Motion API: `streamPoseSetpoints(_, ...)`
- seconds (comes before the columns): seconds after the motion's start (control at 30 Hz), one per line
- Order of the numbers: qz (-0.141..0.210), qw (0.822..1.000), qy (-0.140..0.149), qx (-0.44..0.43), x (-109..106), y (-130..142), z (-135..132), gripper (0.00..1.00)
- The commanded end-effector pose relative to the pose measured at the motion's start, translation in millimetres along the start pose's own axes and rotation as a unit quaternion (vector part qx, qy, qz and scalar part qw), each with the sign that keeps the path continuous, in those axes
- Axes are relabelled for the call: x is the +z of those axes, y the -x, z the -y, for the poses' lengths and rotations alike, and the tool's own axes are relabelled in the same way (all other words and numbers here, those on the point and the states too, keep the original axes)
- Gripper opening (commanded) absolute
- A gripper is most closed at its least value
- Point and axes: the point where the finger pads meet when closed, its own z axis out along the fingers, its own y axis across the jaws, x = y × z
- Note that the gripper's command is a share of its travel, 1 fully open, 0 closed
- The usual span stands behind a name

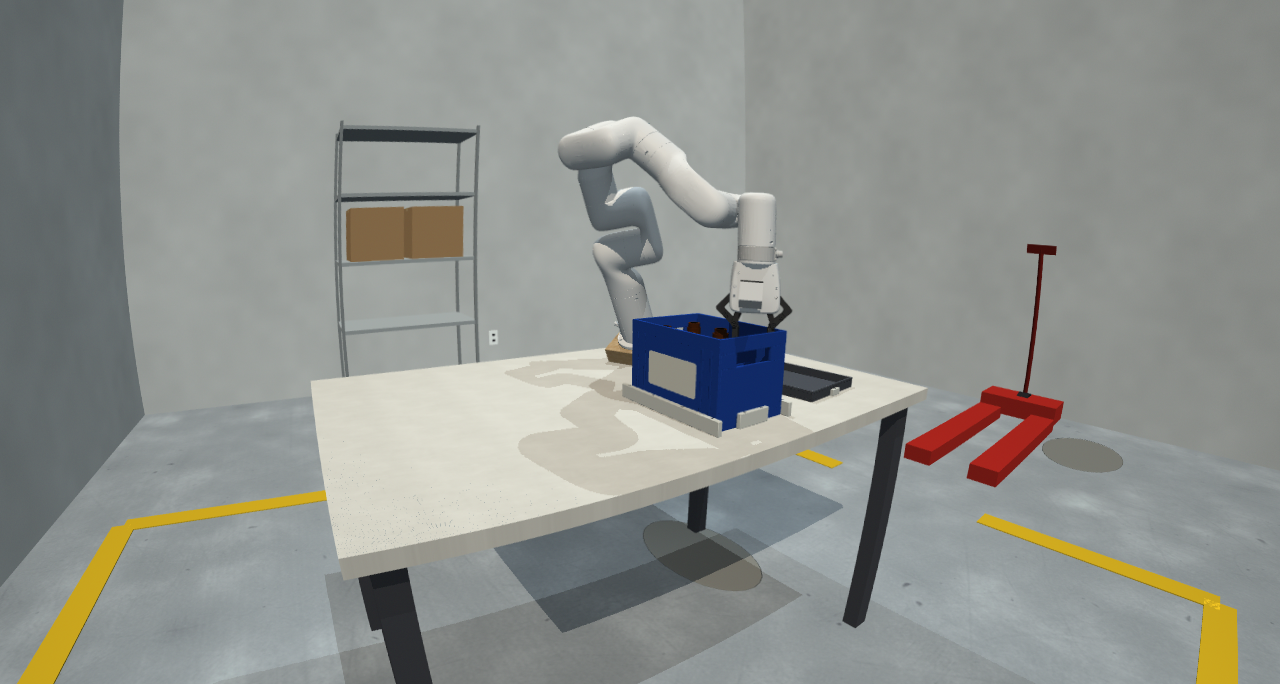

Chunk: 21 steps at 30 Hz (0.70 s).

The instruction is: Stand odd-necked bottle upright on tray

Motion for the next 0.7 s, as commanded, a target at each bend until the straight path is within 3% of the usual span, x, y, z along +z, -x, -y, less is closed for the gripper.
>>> streamPoseSetpoints(0.0, -0.001, 1.000, -0.002, 0.000, -1.6, -0.6, 1.2, 0.65)
streamPoseSetpoints(0.03, -0.001, 1.000, -0.002, 0.000, -1.6, -0.6, 1.2, 0.00)
streamPoseSetpoints(0.67, -0.001, 1.000, -0.002, 0.000, -1.6, -0.6, 1.2, 0.00)
